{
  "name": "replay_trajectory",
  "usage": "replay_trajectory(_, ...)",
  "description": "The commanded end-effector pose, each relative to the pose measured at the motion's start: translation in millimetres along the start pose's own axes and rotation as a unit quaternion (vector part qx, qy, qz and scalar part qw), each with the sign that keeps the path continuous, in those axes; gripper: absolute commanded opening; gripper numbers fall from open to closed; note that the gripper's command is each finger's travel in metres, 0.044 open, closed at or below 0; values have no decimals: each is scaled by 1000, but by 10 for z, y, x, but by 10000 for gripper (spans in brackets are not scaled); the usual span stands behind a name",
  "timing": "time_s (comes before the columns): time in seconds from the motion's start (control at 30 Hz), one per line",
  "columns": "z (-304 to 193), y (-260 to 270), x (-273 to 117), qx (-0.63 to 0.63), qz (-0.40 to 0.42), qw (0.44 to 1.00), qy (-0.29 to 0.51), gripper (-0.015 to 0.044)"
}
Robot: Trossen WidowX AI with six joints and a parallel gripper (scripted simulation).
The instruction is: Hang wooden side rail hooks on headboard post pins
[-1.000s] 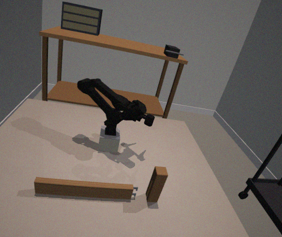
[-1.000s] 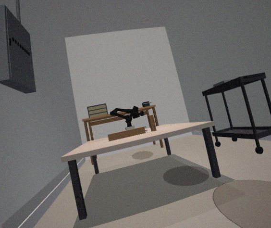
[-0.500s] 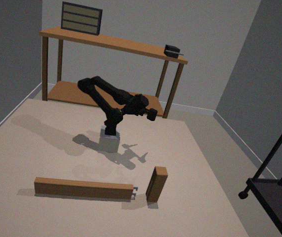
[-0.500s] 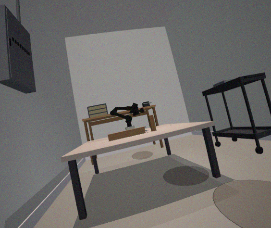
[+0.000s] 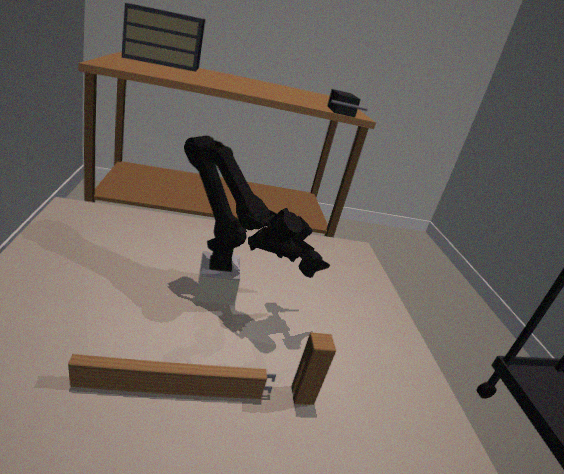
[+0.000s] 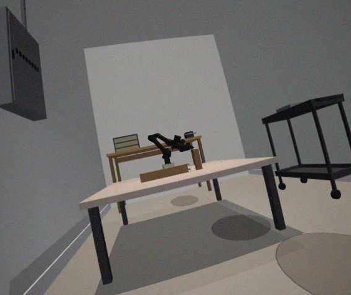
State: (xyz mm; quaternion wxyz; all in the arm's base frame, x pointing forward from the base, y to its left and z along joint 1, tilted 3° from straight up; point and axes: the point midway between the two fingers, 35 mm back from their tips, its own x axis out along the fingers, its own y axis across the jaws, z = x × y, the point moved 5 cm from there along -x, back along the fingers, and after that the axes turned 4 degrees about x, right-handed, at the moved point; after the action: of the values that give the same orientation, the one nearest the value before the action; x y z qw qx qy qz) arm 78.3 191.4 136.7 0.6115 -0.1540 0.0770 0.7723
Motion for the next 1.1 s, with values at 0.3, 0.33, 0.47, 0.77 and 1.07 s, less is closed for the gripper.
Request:
replay_trajectory(0.3,-779,-867,-284,113,-280,953,30,440)
replay_trajectory(0.33,-820,-896,-317,119,-295,948,30,440)
replay_trajectory(0.47,-978,-991,-461,142,-353,924,30,440)
replay_trajectory(0.77,-1283,-1086,-837,188,-480,856,21,440)
replay_trajectory(1.07,-1392,-1080,-1022,207,-535,819,14,440)
